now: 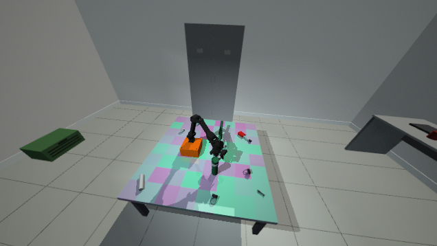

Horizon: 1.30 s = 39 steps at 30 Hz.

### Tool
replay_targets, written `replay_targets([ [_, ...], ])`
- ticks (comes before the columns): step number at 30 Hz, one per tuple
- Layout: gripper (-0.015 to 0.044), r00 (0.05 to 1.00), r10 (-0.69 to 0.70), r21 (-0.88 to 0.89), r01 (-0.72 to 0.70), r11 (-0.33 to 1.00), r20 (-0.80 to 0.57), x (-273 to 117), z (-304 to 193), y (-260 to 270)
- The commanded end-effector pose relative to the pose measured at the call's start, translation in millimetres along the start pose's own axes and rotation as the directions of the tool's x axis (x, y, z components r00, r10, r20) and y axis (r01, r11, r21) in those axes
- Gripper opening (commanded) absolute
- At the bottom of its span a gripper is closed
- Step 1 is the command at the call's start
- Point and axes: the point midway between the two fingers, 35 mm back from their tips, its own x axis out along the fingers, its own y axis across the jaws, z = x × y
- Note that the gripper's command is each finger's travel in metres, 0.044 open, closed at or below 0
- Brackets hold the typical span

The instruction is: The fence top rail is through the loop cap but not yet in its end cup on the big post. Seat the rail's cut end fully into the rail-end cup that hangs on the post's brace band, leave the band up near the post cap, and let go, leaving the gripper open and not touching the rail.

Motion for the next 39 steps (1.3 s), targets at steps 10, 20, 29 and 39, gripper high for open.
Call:
replay_targets([
  [10,0.0000,1.000,0.002,-0.045,-0.001,0.999,0.026,-2,-1,6],
  [20,0.0000,0.998,0.005,-0.103,0.001,0.995,0.058,-5,-1,11],
  [29,0.0000,0.996,0.010,-0.161,0.005,0.987,0.091,-8,-2,16],
  [39,0.0000,0.992,0.018,-0.226,0.011,0.974,0.128,-11,-4,22],
])
